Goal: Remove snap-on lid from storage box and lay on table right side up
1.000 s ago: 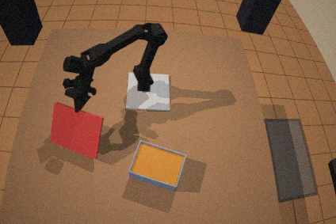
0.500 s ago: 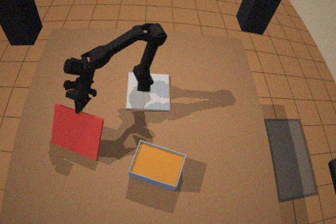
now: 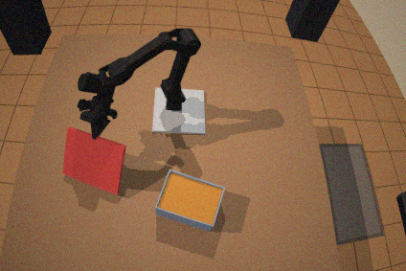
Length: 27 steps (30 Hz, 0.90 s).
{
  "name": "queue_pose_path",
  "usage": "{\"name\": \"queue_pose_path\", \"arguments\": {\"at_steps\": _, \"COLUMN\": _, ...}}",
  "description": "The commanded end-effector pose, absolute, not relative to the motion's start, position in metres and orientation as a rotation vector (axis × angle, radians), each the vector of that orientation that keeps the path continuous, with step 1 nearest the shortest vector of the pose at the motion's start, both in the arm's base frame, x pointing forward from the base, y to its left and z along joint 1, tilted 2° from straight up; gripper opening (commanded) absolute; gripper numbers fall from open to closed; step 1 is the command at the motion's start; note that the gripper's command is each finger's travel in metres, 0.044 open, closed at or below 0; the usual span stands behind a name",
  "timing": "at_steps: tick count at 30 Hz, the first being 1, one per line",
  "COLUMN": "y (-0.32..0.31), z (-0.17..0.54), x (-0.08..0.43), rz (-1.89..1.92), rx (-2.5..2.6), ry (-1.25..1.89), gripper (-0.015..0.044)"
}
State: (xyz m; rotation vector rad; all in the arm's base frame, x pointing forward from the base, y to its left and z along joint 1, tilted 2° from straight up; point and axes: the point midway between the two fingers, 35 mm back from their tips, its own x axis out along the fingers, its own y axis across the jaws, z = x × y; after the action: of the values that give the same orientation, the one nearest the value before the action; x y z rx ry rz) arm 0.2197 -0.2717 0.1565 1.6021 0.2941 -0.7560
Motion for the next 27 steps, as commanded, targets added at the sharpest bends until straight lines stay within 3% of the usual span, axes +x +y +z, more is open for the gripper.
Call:
{"name": "queue_pose_path", "arguments": {"at_steps": 1, "y": -0.272, "z": 0.153, "x": 0.220, "rz": -0.756, "rx": 1.604, "ry": 0.291, "gripper": 0.0000}}
{"name": "queue_pose_path", "arguments": {"at_steps": 27, "y": -0.272, "z": 0.132, "x": 0.221, "rz": -0.756, "rx": 1.604, "ry": 0.291, "gripper": 0.0000}}
